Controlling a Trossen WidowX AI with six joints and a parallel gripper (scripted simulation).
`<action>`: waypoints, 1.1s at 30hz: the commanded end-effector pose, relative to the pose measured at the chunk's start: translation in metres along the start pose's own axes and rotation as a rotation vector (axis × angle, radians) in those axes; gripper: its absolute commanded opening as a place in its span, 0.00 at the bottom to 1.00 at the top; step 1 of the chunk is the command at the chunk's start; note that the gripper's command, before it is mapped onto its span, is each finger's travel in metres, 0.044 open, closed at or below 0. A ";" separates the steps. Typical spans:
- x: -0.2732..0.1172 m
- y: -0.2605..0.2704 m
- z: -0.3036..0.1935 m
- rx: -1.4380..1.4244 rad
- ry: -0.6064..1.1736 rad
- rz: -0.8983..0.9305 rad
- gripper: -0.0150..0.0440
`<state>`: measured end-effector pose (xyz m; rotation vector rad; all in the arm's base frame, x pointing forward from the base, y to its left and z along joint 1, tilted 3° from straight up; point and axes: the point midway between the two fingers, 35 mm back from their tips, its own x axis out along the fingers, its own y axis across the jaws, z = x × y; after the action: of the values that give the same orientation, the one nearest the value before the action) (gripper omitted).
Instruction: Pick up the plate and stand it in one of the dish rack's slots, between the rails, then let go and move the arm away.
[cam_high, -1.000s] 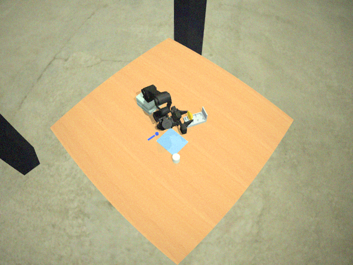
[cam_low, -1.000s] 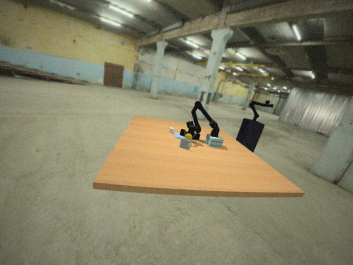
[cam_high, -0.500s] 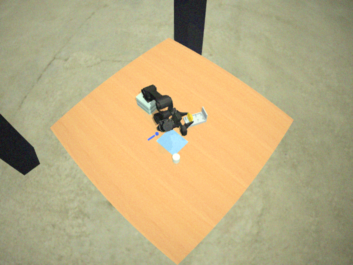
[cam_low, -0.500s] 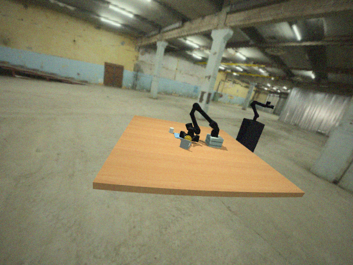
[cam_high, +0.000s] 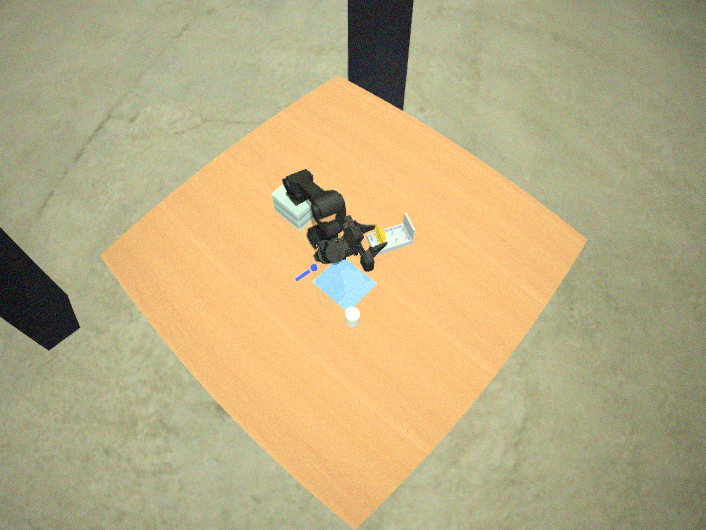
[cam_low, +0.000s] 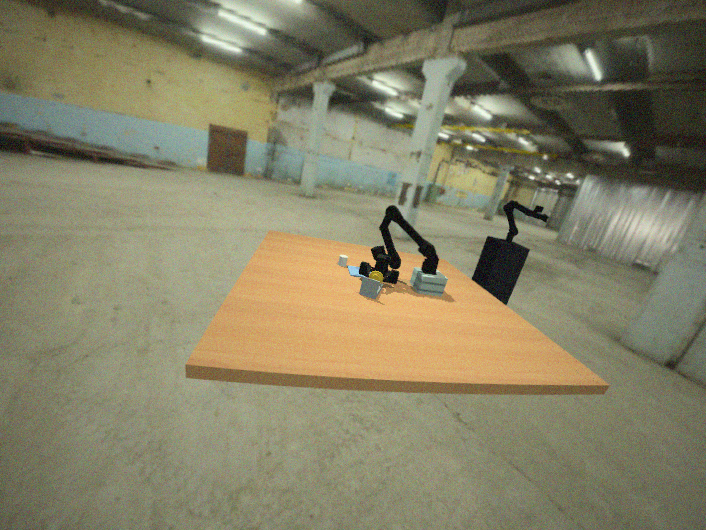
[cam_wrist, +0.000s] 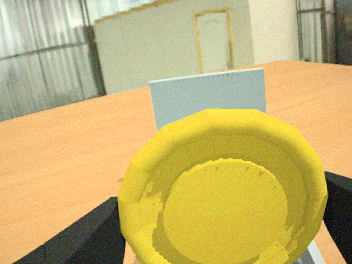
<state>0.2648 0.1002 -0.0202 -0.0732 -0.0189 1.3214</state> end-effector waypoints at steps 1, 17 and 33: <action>0.000 0.000 0.000 0.000 0.000 0.000 0.83; -0.002 -0.007 0.065 -0.006 -0.012 -0.005 0.93; 0.003 -0.038 0.114 0.021 0.006 -0.116 0.93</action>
<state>0.2813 0.1007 0.0921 -0.0570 -0.0193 1.2535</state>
